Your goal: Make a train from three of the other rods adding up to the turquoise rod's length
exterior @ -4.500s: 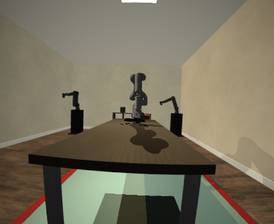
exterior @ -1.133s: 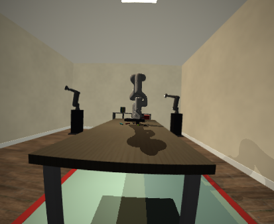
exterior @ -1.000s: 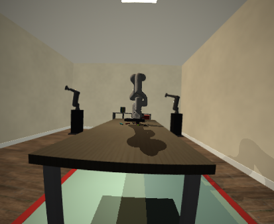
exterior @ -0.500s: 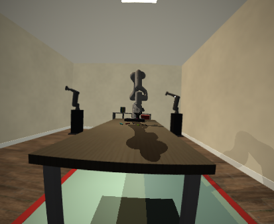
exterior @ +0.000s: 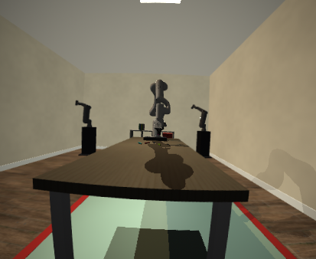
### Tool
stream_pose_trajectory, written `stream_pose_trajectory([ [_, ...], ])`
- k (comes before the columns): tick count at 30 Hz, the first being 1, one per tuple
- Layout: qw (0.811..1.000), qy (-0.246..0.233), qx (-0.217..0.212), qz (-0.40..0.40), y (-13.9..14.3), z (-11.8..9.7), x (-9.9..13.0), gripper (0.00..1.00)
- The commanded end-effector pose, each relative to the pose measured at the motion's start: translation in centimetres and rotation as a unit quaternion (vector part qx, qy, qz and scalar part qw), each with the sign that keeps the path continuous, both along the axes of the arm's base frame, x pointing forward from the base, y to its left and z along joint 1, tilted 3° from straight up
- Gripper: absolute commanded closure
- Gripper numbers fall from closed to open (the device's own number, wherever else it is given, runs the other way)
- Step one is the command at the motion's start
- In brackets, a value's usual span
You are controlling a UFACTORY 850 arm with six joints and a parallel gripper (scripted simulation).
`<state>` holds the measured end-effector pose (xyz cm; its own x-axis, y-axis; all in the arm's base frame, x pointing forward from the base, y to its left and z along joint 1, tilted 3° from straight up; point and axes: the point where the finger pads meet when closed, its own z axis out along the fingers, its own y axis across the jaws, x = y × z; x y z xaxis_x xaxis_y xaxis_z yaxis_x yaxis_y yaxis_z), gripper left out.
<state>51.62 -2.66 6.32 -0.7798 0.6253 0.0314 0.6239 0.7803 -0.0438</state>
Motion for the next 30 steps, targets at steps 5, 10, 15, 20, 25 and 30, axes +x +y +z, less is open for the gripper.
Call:
stream_pose_trajectory([
  [5,1.000,-0.002,-0.001,-0.028,-0.1,0.1,0.0,0.96],
  [10,0.998,-0.002,-0.003,-0.066,-0.3,0.1,0.0,0.96],
  [15,0.988,-0.003,-0.008,-0.152,-0.6,0.1,-0.2,0.96],
  [20,0.974,-0.004,-0.011,-0.225,-0.9,0.2,-0.4,0.96],
  [25,0.958,-0.005,-0.015,-0.286,-1.1,0.2,-0.6,0.96],
  [30,0.935,-0.006,-0.018,-0.355,-1.4,0.2,-0.7,0.96],
])
